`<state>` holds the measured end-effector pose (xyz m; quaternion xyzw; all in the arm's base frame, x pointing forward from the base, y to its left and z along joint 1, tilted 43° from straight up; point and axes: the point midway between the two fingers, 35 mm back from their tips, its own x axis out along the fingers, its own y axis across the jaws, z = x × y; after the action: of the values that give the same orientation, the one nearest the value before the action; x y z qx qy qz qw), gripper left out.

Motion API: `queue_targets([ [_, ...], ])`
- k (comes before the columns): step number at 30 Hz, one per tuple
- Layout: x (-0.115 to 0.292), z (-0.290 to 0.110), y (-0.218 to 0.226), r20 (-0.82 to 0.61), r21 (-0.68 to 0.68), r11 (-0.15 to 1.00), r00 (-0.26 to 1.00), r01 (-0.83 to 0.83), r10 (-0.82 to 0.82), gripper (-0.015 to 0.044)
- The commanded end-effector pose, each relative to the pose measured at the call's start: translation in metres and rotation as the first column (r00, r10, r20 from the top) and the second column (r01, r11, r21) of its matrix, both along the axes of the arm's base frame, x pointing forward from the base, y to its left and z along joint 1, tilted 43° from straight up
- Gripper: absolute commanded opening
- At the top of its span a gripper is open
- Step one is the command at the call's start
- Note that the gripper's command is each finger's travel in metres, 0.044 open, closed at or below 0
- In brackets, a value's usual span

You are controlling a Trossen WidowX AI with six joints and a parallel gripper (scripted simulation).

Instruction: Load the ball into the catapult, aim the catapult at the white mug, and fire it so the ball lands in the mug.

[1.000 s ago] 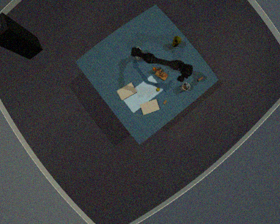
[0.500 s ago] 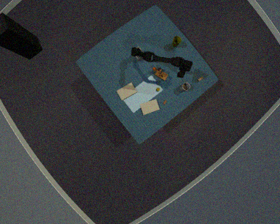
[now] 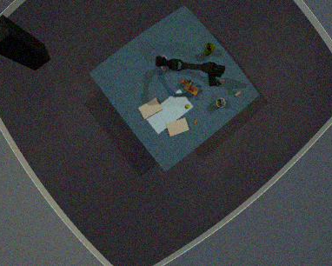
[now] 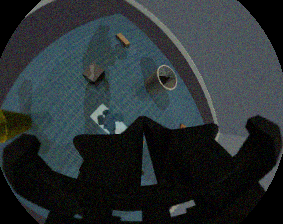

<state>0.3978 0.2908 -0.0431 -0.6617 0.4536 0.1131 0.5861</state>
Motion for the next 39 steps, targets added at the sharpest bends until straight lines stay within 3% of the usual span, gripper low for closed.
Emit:
queue_targets([
  [1, -0.018, 0.000, -0.008, -0.056, -0.104, 0.992, 0.996, -0.068, 0.062, 0.0000],
  [18, -0.085, -0.011, -0.055, -0.359, -0.456, 0.813, 0.910, -0.363, 0.205, 0.0000],
  [29, -0.124, -0.007, -0.089, -0.568, -0.585, 0.581, 0.797, -0.566, 0.204, 0.0000],
  [39, -0.154, 0.003, -0.121, -0.730, -0.608, 0.324, 0.671, -0.724, 0.130, 0.0000],
])
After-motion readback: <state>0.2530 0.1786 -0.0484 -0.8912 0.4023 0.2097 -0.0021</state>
